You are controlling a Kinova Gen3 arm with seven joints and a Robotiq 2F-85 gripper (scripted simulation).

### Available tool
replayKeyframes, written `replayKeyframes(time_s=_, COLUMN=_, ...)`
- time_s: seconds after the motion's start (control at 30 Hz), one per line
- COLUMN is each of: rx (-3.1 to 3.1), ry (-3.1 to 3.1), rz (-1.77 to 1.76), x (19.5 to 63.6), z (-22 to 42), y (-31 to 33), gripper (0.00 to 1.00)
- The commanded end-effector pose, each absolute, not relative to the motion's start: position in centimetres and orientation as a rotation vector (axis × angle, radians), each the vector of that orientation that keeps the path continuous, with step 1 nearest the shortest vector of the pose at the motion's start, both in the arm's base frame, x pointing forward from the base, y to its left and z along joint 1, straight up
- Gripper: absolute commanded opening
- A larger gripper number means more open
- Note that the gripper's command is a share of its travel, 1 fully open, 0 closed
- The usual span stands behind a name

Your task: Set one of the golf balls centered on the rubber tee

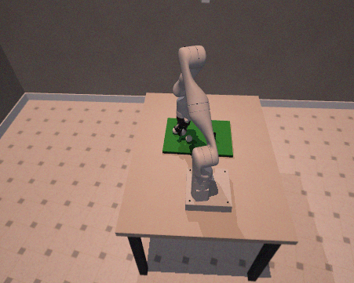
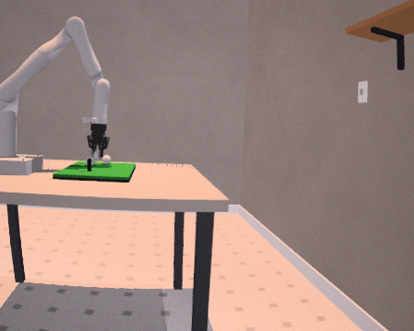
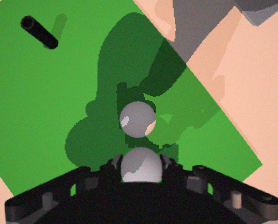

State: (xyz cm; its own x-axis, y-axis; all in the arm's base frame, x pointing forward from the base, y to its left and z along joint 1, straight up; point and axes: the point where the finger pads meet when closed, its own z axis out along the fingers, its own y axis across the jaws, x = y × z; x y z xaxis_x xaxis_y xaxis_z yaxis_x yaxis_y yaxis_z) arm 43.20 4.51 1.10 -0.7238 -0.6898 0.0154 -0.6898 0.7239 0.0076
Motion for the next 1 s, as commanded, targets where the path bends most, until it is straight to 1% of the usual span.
replayKeyframes(time_s=0.0, rx=1.179, ry=-2.914, rz=0.003, x=43.9, z=4.0, y=4.7, gripper=0.0)
replayKeyframes(time_s=0.27, rx=1.178, ry=-2.914, rz=0.004, x=43.9, z=8.0, y=4.6, gripper=0.0)
replayKeyframes(time_s=0.6, rx=1.178, ry=-2.914, rz=0.004, x=43.9, z=8.6, y=4.3, gripper=0.0)
replayKeyframes(time_s=0.7, rx=1.201, ry=-2.904, rz=0.004, x=44.0, z=9.0, y=2.5, gripper=0.0)
replayKeyframes(time_s=0.83, rx=1.201, ry=-2.904, rz=0.005, x=43.7, z=10.3, y=-2.4, gripper=0.0)
replayKeyframes(time_s=0.9, rx=1.201, ry=-2.904, rz=0.005, x=43.7, z=10.3, y=-2.4, gripper=0.0)
replayKeyframes(time_s=0.97, rx=1.201, ry=-2.904, rz=0.005, x=43.2, z=11.0, y=-5.5, gripper=0.0)
